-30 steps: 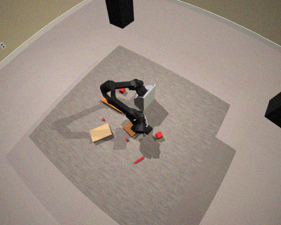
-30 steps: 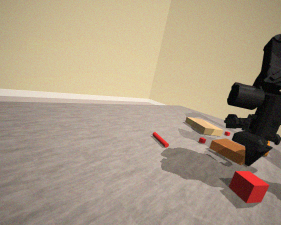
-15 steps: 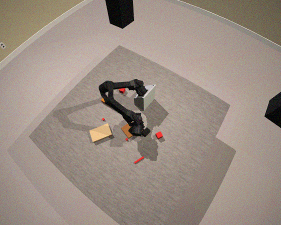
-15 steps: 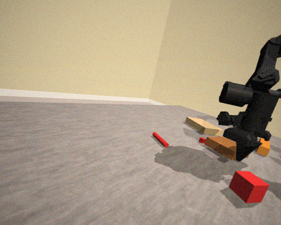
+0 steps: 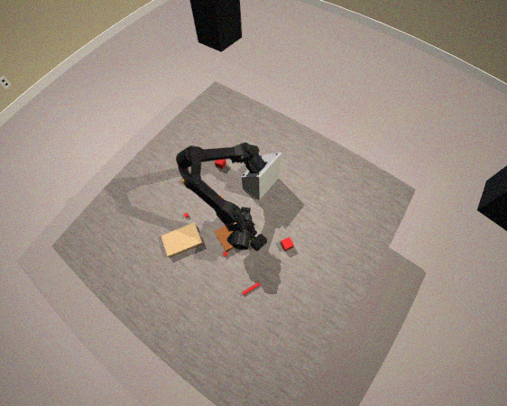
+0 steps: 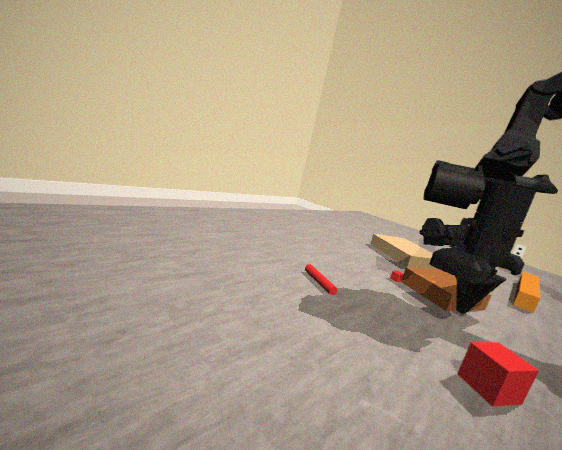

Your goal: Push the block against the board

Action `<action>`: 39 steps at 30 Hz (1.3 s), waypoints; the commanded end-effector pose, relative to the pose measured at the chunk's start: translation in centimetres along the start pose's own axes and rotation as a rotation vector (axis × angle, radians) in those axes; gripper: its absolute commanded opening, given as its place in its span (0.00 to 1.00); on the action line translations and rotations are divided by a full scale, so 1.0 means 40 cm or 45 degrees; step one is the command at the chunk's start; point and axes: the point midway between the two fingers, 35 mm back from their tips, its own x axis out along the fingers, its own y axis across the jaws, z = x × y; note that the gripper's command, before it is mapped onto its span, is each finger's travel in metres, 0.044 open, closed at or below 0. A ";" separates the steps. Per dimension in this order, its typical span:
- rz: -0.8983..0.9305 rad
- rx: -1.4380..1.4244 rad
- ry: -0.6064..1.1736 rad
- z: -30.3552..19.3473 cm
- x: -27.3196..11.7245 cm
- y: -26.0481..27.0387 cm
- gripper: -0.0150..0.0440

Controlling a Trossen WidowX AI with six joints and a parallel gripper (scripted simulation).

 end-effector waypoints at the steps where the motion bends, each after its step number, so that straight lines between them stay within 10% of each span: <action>1: 0.002 0.014 -0.008 0.027 -0.001 -0.001 0.25; 39: -0.002 0.013 -0.006 -0.072 0.002 0.001 0.25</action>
